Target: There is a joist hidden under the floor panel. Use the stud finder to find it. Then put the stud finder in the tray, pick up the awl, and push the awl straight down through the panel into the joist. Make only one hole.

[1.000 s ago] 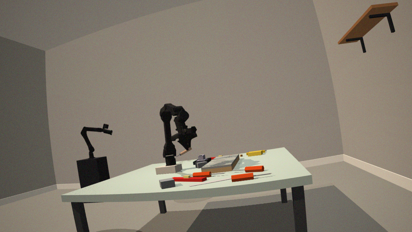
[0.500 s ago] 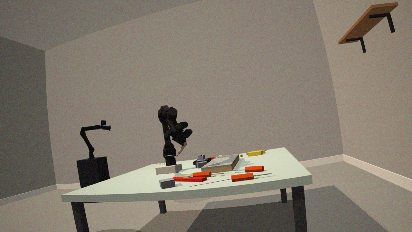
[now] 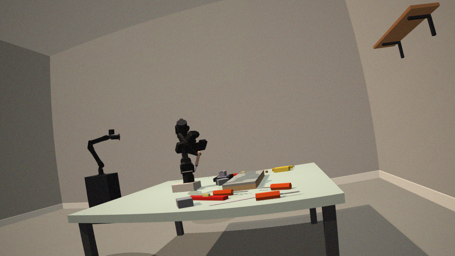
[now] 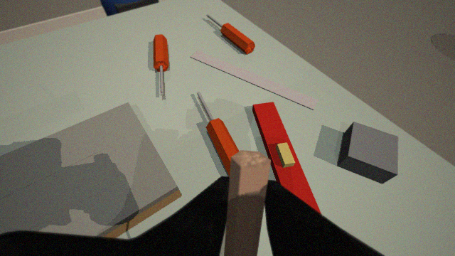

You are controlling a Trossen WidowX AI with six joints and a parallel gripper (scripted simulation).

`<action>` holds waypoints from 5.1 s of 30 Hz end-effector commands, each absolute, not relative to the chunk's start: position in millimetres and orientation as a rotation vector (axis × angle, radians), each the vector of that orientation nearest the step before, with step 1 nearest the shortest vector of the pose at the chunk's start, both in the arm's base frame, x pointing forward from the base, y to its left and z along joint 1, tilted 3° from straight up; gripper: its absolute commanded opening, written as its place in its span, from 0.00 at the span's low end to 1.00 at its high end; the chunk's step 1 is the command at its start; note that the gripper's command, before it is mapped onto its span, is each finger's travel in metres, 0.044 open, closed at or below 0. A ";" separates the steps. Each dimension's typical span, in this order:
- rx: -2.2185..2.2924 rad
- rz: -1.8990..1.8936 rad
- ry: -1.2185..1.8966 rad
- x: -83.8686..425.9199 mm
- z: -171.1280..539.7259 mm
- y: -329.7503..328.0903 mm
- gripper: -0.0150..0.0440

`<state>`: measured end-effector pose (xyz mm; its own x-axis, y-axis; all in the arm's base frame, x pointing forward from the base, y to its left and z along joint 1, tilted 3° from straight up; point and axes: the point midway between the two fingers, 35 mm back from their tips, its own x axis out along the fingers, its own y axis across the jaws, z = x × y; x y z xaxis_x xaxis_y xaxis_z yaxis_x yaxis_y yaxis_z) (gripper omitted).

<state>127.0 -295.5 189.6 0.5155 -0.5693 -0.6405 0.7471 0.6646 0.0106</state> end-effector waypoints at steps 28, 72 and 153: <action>0.149 -0.711 0.275 159.8 203.4 -286.8 0.25; 0.032 -0.155 0.080 311.6 162.9 -217.9 0.25; 0.033 -0.155 0.080 312.7 108.7 -216.9 0.25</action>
